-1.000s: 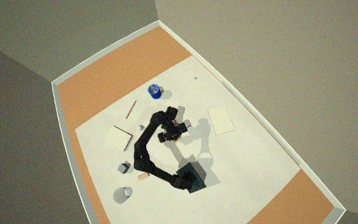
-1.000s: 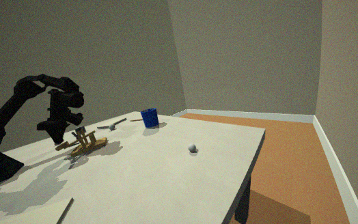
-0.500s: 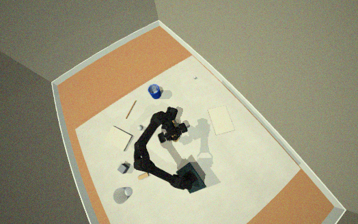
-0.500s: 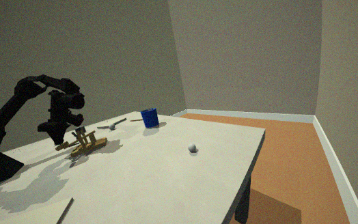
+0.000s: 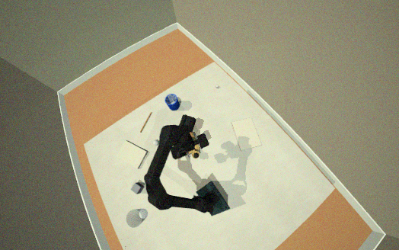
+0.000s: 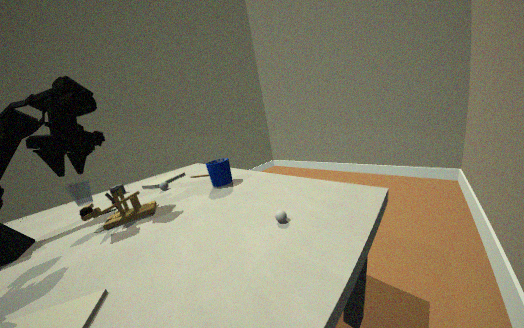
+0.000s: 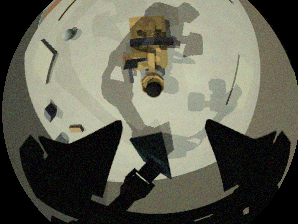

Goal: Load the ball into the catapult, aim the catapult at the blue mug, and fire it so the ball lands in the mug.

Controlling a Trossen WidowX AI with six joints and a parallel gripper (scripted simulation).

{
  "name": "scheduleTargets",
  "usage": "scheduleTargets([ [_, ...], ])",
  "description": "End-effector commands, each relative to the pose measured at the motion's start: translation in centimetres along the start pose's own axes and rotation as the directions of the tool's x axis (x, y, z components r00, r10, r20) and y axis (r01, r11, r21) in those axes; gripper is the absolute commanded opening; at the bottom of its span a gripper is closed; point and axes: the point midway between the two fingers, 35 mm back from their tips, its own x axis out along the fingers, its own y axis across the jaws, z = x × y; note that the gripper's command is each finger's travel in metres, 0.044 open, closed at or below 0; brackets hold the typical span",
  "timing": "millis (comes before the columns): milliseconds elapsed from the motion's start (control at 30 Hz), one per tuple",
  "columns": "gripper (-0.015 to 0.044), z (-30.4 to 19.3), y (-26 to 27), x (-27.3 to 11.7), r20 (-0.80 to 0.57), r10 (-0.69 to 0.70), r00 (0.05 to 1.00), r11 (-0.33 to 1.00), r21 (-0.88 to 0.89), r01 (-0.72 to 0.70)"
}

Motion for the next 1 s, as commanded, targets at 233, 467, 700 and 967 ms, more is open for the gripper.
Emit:
scheduleTargets([
  [233, 0.0440, 7.7, -2.1, -1.2, 0.214, -0.077, 0.974, 0.996, 0.048, 0.068],
  [467, 0.0440, 14.8, -3.1, -4.0, 0.433, -0.112, 0.894, 0.993, 0.082, 0.084],
  [700, 0.0440, 21.5, -2.9, -7.6, 0.631, -0.091, 0.771, 0.996, 0.077, 0.055],
  [967, 0.0440, 27.9, -0.9, -12.3, 0.804, 0.003, 0.595, 1.000, 0.003, -0.010],
])
